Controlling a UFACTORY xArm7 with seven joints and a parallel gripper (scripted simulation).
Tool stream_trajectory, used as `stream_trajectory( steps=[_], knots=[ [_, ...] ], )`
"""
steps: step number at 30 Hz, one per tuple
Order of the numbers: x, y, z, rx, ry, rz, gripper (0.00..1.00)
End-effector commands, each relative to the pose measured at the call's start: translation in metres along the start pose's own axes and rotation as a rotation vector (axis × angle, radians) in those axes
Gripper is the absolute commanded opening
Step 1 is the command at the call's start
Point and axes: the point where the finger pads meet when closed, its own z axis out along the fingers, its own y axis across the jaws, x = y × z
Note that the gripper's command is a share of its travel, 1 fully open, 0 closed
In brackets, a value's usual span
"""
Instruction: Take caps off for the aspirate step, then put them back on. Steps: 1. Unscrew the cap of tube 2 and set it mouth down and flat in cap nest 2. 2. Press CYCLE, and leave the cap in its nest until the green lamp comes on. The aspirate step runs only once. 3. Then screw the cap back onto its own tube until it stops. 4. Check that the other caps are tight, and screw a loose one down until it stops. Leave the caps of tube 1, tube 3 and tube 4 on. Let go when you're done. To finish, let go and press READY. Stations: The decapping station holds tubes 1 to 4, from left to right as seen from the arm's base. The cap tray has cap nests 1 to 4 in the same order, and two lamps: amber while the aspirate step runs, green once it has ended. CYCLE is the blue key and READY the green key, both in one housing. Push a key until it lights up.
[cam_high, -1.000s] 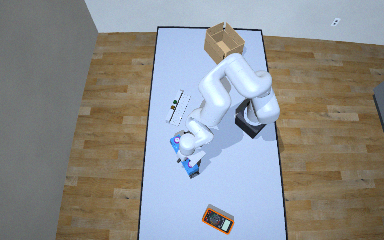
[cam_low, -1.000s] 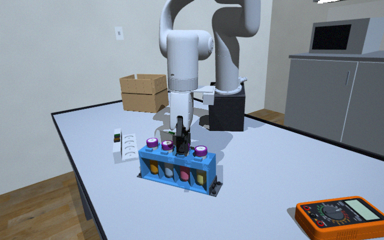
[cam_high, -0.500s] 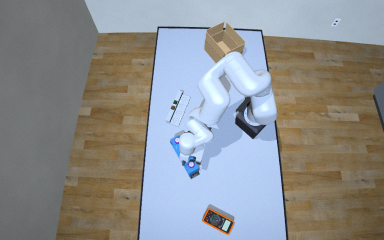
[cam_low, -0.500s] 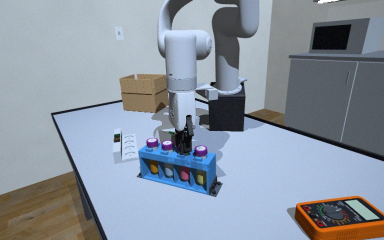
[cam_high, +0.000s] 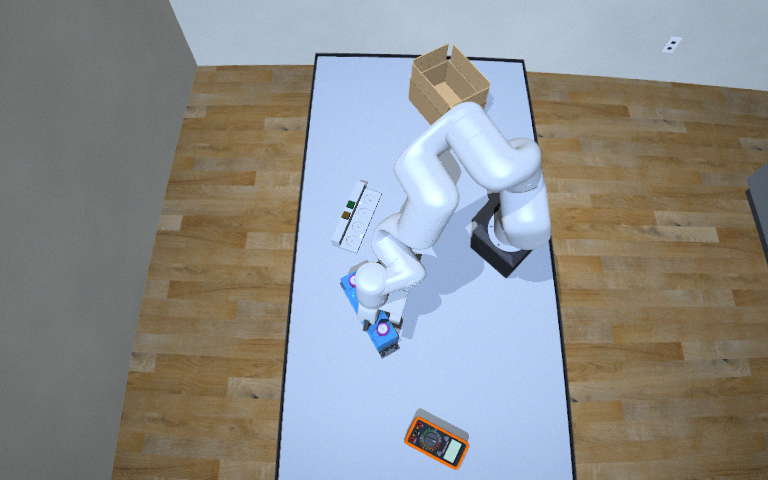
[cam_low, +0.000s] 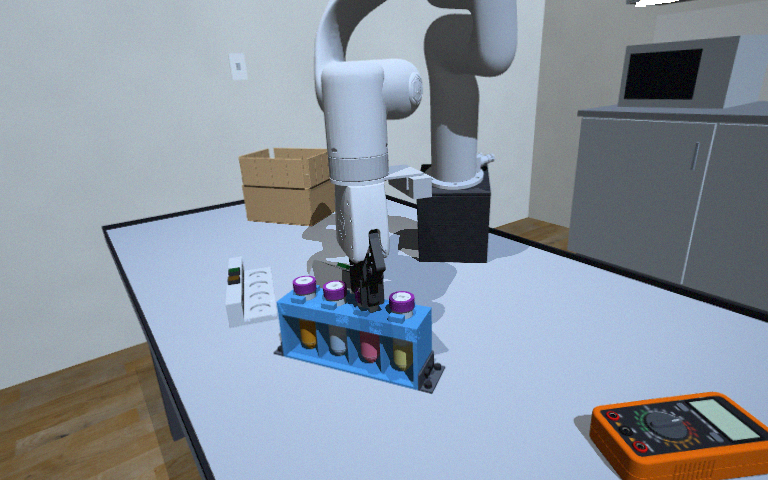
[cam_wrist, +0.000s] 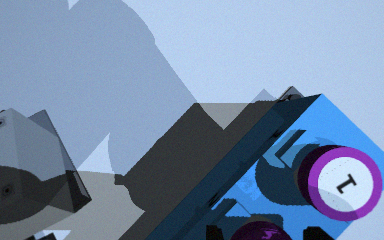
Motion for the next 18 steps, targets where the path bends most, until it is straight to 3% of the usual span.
stream_trajectory(
  steps=[1,4,16,18],
  knots=[
    [-0.0009,0.001,-0.0009,-0.002,-0.003,0.14,0.46],
    [-0.0009,0.0011,-0.0009,-0.002,-0.003,0.378,0.46],
    [-0.0009,0.0011,-0.0009,-0.005,0.0,0.963,0.46],
    [-0.0009,0.0011,-0.0009,-0.005,0.0,0.963,0.46]
  ],
)
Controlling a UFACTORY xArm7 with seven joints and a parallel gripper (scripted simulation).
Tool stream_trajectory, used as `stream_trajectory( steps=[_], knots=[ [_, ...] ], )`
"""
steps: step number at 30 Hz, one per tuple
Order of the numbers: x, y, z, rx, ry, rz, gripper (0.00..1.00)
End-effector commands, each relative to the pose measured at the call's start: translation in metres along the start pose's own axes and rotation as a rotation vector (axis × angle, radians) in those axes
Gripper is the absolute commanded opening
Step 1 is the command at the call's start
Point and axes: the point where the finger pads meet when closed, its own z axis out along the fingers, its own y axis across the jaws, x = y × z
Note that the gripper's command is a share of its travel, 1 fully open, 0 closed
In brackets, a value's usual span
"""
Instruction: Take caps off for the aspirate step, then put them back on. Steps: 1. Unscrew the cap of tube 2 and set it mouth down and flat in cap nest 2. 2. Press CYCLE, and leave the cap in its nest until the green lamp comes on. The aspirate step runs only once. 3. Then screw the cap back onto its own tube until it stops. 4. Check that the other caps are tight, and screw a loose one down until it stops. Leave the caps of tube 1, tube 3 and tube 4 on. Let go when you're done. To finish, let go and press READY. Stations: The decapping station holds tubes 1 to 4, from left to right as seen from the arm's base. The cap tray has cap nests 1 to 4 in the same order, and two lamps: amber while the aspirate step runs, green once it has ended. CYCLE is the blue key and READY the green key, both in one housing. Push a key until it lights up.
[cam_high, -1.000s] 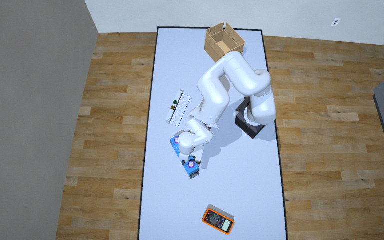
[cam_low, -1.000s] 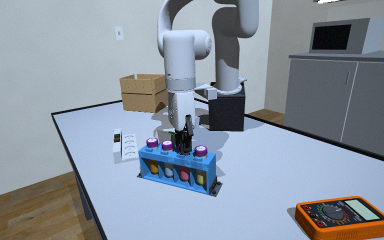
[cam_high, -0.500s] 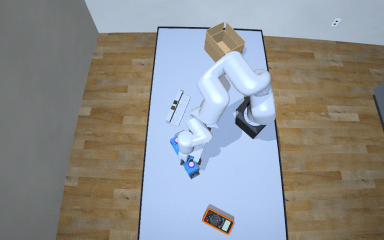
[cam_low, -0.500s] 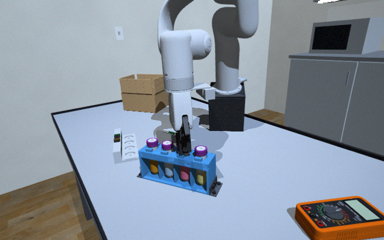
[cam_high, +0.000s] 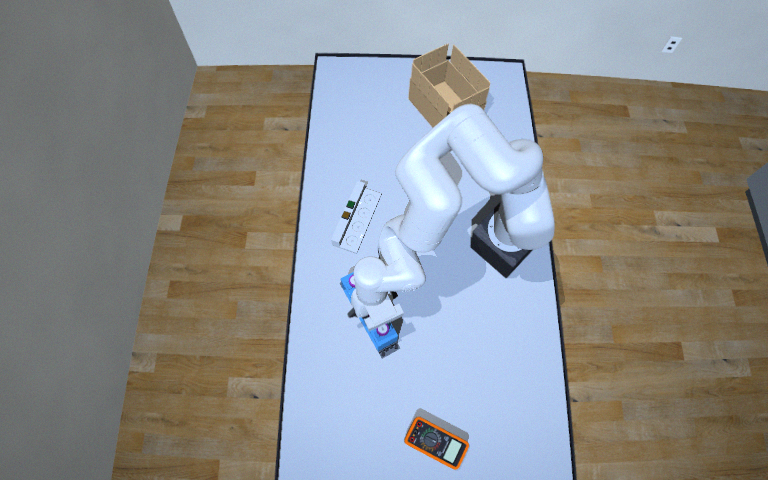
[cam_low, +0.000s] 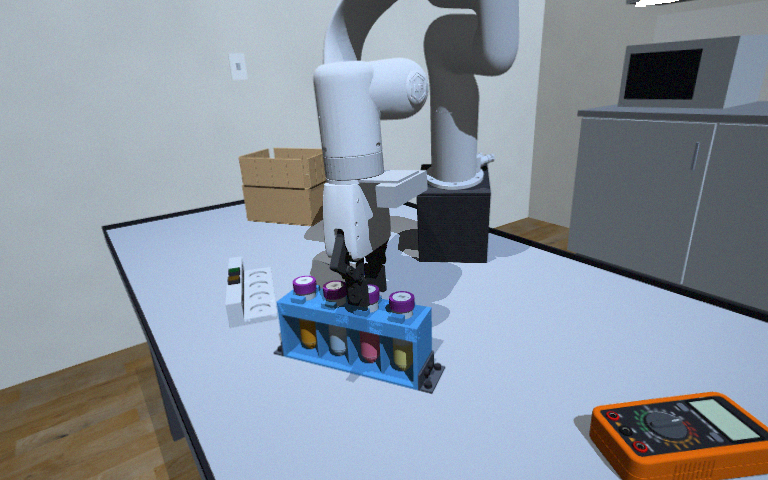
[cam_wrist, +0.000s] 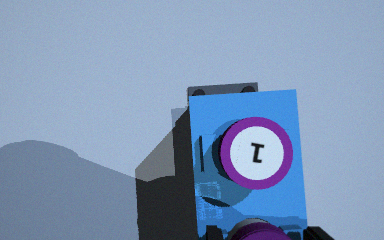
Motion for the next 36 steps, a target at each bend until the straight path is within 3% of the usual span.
stream_trajectory(
  steps=[1,11,20,21,36],
  knots=[
    [0.0001,0.0013,-0.0007,0.001,-0.05,0.234,0.46],
    [0.0001,0.0013,-0.0007,-0.011,-0.049,0.711,0.46],
    [0.0001,0.0013,-0.0007,-0.011,-0.049,0.711,0.46],
    [0.0001,0.0013,-0.0007,-0.011,-0.049,0.711,0.0],
    [0.0002,0.0014,-0.0007,-0.01,-0.05,0.661,0.0]
  ],
)
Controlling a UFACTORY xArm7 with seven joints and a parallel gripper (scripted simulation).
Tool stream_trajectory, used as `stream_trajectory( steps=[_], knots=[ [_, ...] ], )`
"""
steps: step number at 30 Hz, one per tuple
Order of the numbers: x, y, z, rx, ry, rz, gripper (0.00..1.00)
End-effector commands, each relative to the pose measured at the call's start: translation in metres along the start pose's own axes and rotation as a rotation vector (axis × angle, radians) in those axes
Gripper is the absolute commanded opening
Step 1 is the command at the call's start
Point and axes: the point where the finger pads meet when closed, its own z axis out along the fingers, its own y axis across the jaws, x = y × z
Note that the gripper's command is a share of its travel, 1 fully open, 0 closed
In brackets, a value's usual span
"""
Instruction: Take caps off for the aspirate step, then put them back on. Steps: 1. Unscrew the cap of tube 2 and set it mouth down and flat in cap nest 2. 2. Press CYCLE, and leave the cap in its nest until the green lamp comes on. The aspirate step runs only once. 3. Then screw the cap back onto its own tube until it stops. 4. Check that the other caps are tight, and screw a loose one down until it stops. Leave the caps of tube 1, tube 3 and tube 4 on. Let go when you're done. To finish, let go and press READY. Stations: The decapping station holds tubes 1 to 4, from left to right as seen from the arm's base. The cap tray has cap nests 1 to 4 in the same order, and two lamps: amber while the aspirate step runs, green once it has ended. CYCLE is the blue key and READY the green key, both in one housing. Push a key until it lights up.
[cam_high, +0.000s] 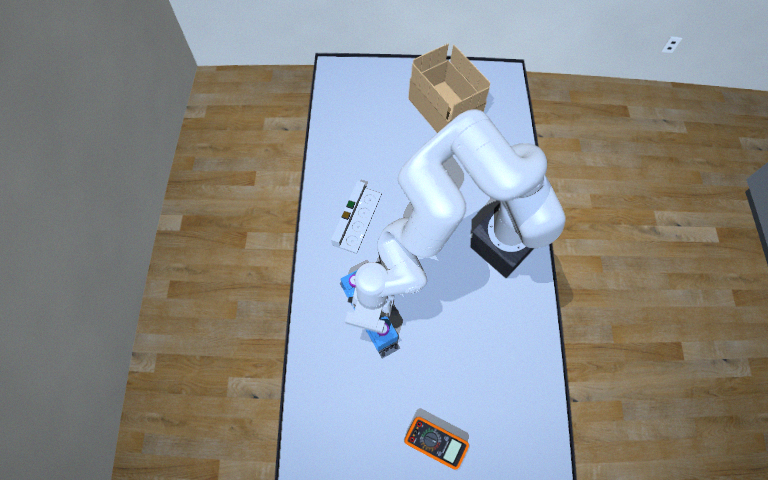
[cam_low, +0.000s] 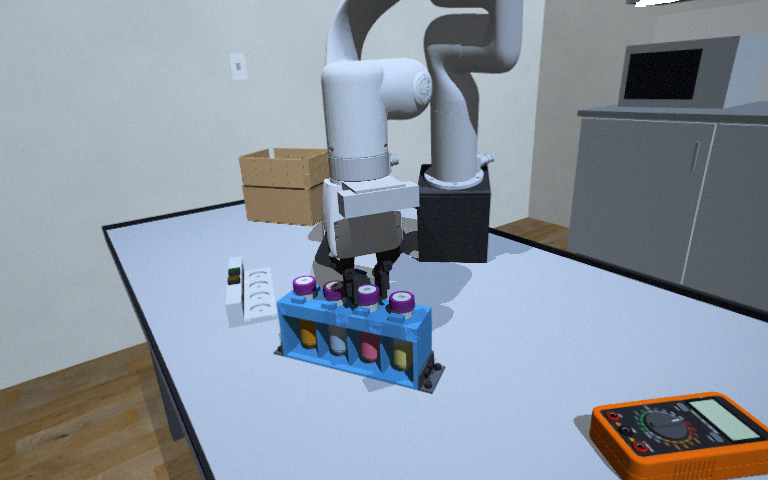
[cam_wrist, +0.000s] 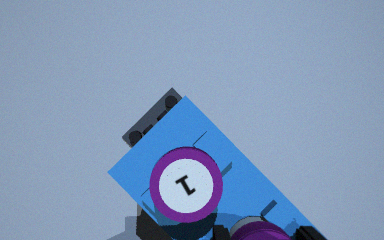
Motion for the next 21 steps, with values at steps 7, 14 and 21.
stream_trajectory(
  steps=[7,14,21],
  knots=[
    [0.0005,0.0009,-0.0007,-0.002,0.0,-0.399,0.0],
    [0.0004,0.0009,-0.0008,-0.002,0.0,-0.699,0.0],
    [0.0004,0.0009,-0.0008,-0.002,0.0,-0.999,0.0]
  ],
)
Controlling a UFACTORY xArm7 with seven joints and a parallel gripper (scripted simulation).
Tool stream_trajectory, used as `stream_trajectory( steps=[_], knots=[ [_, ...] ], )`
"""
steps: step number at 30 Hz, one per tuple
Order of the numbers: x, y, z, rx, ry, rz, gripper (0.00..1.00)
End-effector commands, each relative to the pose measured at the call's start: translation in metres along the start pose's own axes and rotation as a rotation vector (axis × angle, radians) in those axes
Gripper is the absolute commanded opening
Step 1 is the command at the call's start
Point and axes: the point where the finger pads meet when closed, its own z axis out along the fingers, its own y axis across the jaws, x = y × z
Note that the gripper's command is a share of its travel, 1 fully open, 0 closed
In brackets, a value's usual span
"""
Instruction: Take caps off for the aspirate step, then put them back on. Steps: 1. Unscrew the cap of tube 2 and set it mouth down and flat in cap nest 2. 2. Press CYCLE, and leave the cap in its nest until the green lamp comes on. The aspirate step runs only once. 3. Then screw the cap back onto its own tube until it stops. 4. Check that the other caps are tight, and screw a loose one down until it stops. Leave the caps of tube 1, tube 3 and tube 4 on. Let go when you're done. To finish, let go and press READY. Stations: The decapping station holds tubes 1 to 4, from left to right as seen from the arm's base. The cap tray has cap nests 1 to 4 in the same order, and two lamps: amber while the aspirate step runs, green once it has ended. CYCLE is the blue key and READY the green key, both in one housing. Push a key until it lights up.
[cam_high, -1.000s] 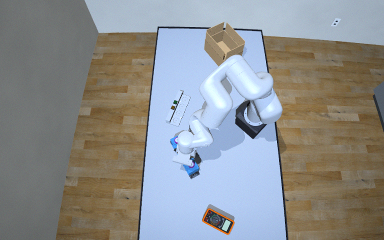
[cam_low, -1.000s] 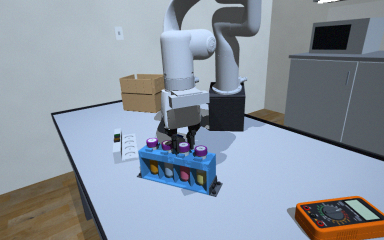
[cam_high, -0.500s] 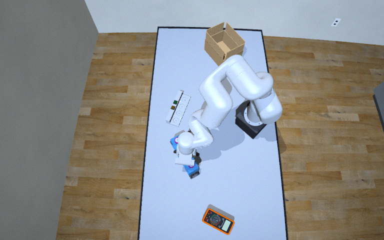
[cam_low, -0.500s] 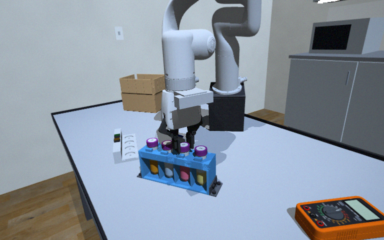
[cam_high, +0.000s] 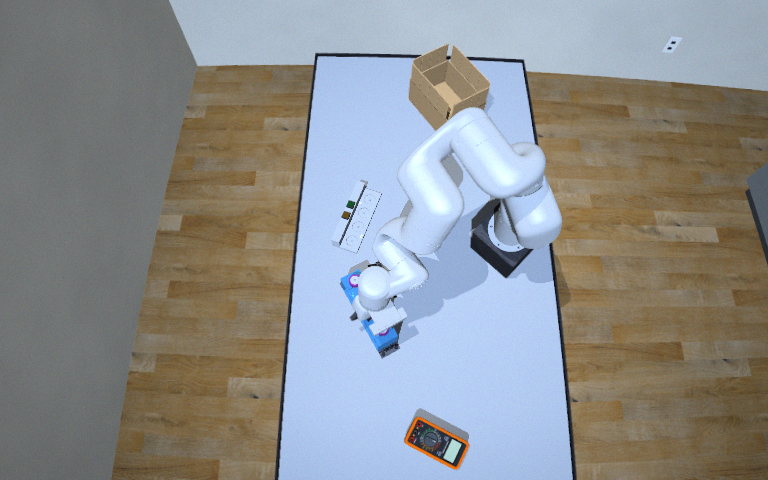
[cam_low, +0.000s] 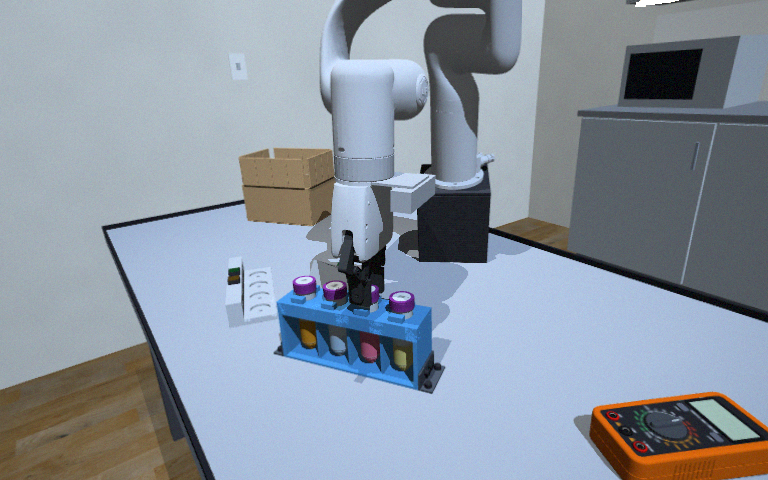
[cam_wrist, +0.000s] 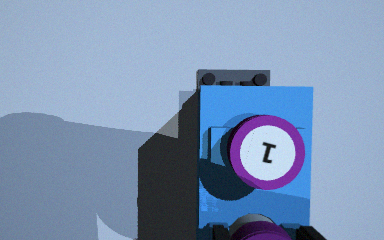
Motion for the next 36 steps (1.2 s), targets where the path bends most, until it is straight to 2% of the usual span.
stream_trajectory(
  steps=[1,9,11,14,20,21,33,36],
  knots=[
    [-0.0005,0.0011,-0.0008,-0.003,0.04,-0.26,0.0],
    [-0.0005,0.0011,-0.0009,-0.011,0.038,-0.654,0.0],
    [-0.0005,0.0011,-0.0009,-0.011,0.038,-0.654,0.0],
    [-0.0005,0.0011,-0.0009,-0.013,0.039,-0.78,0.0],
    [-0.0005,0.0011,-0.0009,-0.013,0.039,-0.78,0.0],
    [-0.0005,0.0011,-0.0009,-0.013,0.039,-0.78,0.46],
    [-0.0005,0.0011,-0.0009,-0.013,0.039,-0.78,0.46],
    [-0.0005,0.0011,-0.001,-0.008,0.04,-0.53,0.46]
  ],
)
